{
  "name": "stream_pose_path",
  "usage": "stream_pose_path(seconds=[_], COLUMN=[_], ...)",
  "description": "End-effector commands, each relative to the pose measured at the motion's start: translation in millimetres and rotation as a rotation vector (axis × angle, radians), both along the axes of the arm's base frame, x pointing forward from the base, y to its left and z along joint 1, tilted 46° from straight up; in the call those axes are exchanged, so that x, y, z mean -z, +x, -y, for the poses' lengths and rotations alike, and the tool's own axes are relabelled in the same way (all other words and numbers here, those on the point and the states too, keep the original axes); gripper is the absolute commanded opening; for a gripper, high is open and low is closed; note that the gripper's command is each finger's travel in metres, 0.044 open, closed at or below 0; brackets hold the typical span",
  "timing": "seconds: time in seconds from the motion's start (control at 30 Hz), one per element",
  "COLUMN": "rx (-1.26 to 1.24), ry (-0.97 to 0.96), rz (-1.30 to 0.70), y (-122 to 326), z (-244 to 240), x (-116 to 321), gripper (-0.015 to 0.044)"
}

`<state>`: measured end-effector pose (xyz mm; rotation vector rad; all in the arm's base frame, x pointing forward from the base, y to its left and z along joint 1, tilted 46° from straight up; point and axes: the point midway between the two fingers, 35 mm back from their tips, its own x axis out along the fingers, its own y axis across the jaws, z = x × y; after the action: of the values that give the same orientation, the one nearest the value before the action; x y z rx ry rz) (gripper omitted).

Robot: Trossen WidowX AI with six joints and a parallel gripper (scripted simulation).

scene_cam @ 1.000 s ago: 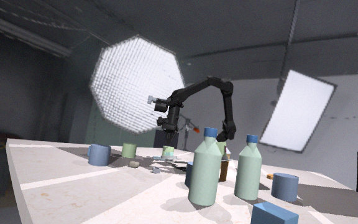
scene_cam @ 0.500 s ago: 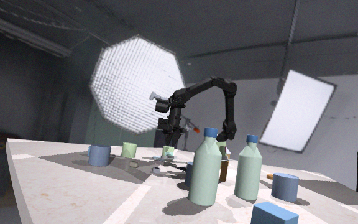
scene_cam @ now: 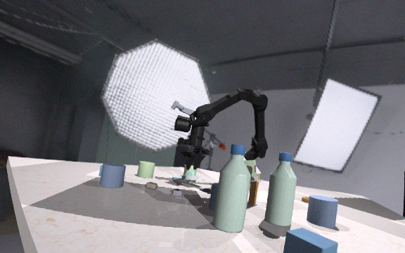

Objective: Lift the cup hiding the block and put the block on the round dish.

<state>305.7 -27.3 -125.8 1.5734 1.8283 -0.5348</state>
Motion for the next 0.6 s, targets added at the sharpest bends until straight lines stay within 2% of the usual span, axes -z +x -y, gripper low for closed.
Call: stream_pose_path(seconds=[0.0, 0.53, 0.57], rx=[0.002, 0.002, 0.002], ry=[0.007, 0.009, 0.009], rz=[-0.012, -0.012, -0.012], y=[-3, -5, -5], z=[-6, -23, -23], x=[5, 21, 21], gripper=[0.0260, 0.0260, 0.0234])
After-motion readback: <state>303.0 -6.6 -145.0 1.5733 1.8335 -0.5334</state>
